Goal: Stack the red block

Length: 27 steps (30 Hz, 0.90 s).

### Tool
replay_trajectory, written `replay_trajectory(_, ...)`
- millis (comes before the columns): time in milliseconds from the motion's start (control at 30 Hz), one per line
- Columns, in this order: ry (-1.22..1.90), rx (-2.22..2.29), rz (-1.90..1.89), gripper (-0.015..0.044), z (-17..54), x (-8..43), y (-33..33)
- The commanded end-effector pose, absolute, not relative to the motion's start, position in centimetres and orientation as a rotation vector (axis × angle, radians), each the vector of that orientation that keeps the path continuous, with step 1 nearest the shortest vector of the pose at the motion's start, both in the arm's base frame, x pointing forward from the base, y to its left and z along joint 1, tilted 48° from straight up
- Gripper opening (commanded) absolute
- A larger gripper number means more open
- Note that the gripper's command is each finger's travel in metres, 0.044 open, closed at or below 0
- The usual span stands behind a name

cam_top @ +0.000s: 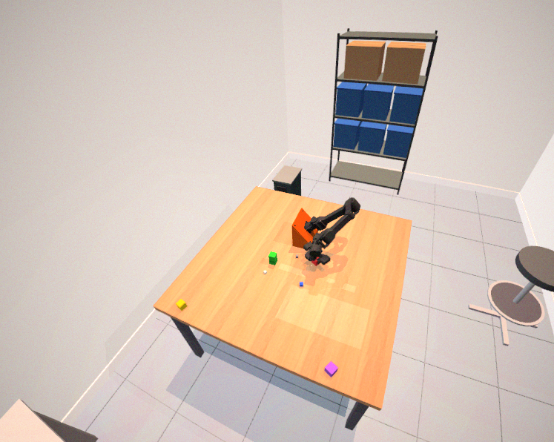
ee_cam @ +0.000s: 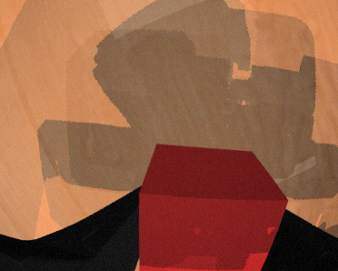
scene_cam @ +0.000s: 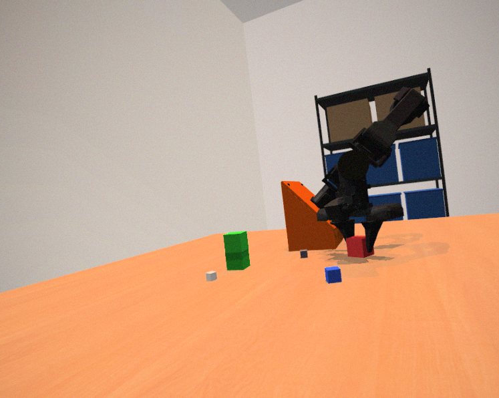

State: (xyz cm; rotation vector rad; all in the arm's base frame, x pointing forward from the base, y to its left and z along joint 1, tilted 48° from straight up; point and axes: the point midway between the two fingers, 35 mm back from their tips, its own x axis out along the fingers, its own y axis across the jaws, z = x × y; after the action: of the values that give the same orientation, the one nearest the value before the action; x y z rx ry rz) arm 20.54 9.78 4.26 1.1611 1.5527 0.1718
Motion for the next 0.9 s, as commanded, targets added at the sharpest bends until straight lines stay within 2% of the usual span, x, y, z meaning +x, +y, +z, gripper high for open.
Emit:
replay_trajectory(0, 1.553, 1.167, 0.171, 0.0151, 4.3, 20.5, 9.8)
replay_trajectory(100, 1.553, 1.167, 0.171, 0.0131, 4.3, 20.5, 9.8)
replay_trajectory(267, 1.553, 1.165, 0.169, 0.0, 4.8, 20.5, 9.1)
replay_trajectory(867, 1.554, 1.163, 0.165, 0.0, 9.4, 19.7, 3.9)
